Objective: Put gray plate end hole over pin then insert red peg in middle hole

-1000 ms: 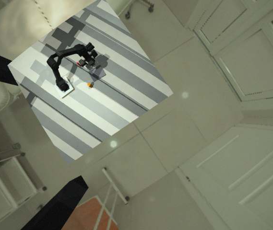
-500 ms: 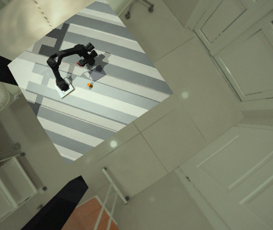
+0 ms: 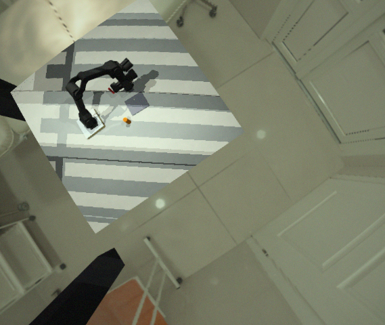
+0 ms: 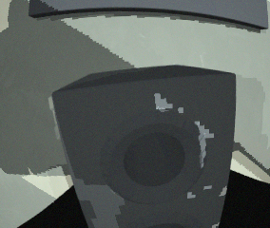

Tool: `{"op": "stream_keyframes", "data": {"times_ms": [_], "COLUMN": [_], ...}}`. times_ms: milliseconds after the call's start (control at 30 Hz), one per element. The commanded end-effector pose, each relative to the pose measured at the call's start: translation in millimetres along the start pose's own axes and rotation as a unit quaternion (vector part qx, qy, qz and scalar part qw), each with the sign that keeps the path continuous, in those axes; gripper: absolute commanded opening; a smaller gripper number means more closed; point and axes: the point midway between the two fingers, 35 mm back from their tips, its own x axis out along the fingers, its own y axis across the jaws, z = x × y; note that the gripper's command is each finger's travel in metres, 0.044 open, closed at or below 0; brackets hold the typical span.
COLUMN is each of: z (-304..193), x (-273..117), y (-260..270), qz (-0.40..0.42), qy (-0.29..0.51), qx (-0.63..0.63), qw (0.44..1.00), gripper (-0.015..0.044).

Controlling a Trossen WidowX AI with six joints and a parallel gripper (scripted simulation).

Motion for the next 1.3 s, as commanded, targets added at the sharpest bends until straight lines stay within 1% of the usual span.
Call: {"op": "stream_keyframes", "data": {"times_ms": [0,1033,1267], "z": [-1.5,-1.9,2.5], "x": [-14.9,-113.8,-116.1], "y": [5.1,4.9,4.1], "qz": [0.006,0.006,0.006], "qy": [0.003,0.003,0.003], "qx": [0.0,0.0,0.006], "qw": [1.0,1.0,1.0], "gripper": [0.0,0.0,0.0]}}
